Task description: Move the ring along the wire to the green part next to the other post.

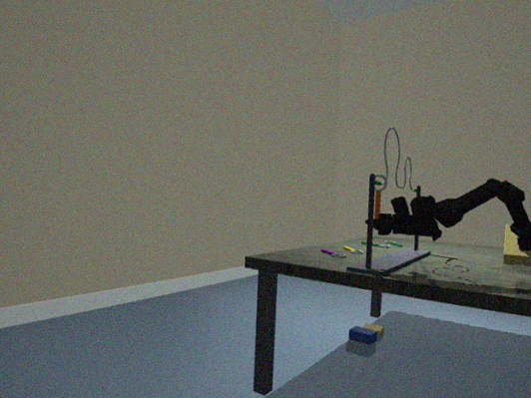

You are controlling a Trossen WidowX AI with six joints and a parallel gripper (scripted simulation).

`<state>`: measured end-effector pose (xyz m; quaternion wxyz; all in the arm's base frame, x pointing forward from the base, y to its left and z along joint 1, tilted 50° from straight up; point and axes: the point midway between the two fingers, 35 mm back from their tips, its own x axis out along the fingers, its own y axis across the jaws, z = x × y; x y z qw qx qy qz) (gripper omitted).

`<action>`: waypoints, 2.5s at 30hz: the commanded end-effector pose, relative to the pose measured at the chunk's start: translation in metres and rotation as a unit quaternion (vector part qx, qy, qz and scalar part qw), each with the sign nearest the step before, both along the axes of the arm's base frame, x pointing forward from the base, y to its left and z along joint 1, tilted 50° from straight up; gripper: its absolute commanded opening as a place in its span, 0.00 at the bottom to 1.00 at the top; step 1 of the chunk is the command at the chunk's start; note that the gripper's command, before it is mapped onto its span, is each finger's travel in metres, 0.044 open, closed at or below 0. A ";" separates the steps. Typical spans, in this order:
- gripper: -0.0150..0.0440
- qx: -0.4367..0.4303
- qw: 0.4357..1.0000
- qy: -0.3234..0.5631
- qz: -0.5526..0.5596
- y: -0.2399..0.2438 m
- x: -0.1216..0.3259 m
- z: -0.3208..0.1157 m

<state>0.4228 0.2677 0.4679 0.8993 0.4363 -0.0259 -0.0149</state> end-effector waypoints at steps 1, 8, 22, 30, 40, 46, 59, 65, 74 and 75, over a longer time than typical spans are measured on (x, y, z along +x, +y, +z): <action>0.00 -0.004 1.000 0.001 0.002 -0.001 0.000 -0.003; 0.00 -0.004 0.999 0.028 0.036 -0.005 -0.010 -0.008; 0.00 -0.009 0.986 0.105 0.129 -0.017 -0.040 -0.017; 0.00 -0.021 0.972 0.152 0.180 -0.028 -0.056 -0.022; 0.00 -0.063 0.963 0.179 0.191 -0.042 -0.062 -0.036; 0.00 -0.104 0.960 0.189 0.181 -0.053 -0.062 -0.047; 0.00 -0.224 0.938 0.215 0.153 -0.085 -0.063 -0.069; 0.00 -0.289 0.920 0.229 0.136 -0.105 -0.063 -0.077; 0.00 -0.389 0.881 0.247 0.108 -0.137 -0.064 -0.083; 0.00 -0.400 0.876 0.249 0.105 -0.141 -0.064 -0.083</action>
